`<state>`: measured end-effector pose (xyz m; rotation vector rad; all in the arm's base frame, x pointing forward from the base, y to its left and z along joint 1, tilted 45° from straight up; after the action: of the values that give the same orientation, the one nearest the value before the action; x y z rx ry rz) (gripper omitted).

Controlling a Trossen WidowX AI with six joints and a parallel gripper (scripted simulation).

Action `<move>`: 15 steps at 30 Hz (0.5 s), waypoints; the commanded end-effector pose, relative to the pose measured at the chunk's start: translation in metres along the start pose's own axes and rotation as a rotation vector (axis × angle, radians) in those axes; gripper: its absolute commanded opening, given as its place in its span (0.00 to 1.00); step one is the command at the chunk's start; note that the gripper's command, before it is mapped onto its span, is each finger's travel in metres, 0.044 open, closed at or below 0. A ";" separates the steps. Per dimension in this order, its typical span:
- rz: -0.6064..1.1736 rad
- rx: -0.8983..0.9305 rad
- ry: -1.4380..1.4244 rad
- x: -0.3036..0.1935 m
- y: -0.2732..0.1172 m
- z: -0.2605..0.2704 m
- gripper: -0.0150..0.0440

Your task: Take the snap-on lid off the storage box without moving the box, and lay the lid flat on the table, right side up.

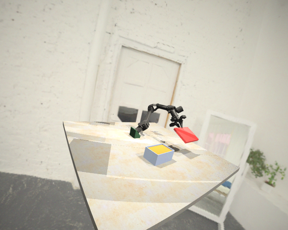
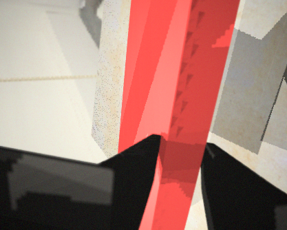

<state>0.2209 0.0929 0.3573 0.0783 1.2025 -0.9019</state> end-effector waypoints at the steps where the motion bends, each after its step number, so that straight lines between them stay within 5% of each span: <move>1: -0.003 0.013 0.003 0.001 0.001 -0.001 0.25; 15: -0.002 0.013 0.003 0.003 0.008 -0.009 0.25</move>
<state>0.2190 0.1012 0.3490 0.0788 1.2021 -0.9014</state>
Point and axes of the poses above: the point midway between the two fingers, 35 mm back from their tips, its own y axis out along the fingers, its own z axis across the jaws, x = y × z, the point moved 7 cm from there along -y, back along the fingers, and after that the axes turned 14 degrees about y, right-handed, at the moved point
